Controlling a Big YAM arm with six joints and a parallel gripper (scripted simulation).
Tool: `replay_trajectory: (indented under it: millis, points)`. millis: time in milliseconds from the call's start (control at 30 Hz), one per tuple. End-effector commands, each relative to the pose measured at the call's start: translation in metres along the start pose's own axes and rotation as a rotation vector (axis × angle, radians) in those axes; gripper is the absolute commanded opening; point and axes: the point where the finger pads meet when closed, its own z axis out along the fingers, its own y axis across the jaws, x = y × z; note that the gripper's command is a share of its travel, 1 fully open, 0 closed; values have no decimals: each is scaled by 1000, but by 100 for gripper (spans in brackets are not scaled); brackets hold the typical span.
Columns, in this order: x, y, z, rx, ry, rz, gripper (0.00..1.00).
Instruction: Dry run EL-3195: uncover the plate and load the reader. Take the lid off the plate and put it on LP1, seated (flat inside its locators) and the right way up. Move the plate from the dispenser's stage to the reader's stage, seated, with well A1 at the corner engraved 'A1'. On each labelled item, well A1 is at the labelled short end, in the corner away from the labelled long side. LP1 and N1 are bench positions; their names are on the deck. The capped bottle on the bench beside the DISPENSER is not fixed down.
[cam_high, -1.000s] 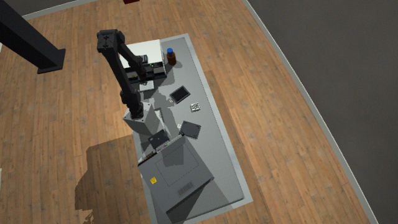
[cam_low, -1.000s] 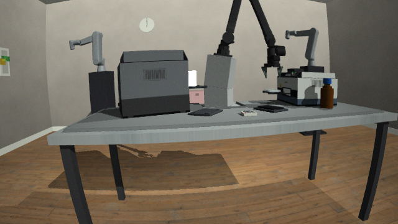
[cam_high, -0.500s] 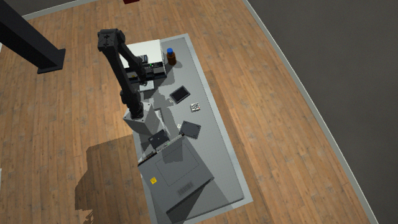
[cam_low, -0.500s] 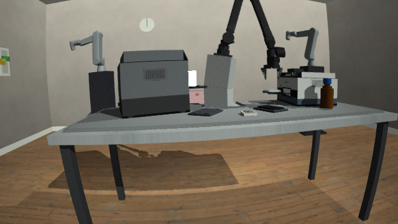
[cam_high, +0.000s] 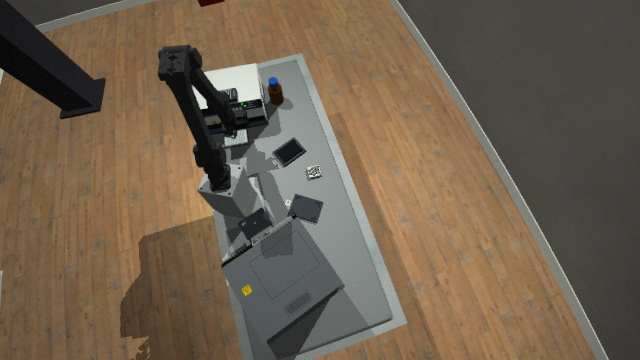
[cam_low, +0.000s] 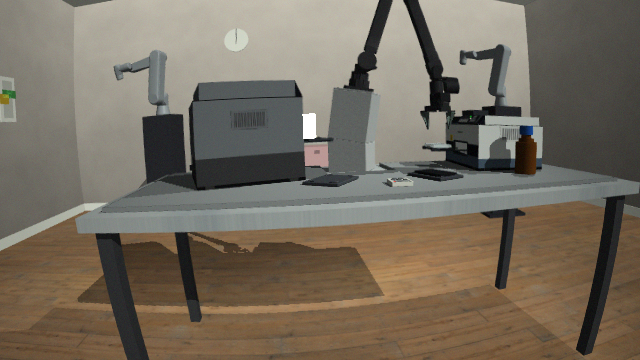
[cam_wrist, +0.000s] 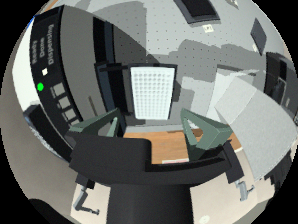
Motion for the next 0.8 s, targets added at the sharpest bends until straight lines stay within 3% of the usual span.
replay_trajectory:
  millis: [0,467,767]
  points:
    - [4,1,6,-2,0,1,100]
    - [3,4,-3,-15,-1,-21,100]
    - [5,0,7,-2,0,-9,100]
